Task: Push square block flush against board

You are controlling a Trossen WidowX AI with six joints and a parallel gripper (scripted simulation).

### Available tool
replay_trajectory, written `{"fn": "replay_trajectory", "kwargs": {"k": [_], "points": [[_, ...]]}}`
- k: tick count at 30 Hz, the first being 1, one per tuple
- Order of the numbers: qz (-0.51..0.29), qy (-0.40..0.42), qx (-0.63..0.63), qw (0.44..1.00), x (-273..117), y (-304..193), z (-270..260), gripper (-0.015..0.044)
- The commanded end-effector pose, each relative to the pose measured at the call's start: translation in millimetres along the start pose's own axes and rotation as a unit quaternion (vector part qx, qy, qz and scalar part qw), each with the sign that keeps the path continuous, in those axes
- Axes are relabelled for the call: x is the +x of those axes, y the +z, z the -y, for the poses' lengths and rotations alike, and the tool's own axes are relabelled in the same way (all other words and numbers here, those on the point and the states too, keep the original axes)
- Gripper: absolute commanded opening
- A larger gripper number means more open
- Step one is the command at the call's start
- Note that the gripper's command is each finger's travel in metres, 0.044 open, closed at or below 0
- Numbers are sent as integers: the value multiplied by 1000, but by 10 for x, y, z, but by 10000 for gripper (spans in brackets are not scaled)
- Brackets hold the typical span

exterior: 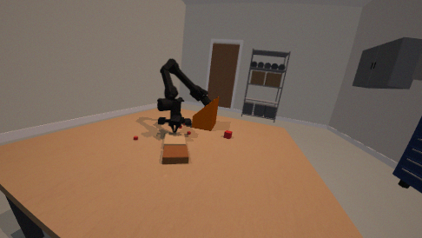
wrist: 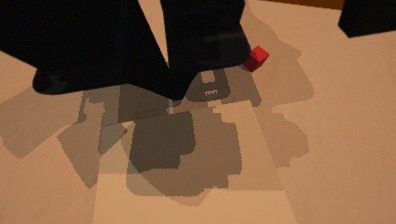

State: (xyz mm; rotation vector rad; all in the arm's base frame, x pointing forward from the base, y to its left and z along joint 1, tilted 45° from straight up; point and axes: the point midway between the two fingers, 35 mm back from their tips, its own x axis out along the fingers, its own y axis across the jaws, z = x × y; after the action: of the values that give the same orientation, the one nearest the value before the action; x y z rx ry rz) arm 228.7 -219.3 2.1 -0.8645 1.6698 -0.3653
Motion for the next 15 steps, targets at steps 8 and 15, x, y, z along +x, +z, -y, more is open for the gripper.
{"fn": "replay_trajectory", "kwargs": {"k": [8, 15], "points": [[2, 0, -2, 1000, -3, -176, -10, 0], [1, 0, -2, 1000, -4, -290, -19, 0]]}}
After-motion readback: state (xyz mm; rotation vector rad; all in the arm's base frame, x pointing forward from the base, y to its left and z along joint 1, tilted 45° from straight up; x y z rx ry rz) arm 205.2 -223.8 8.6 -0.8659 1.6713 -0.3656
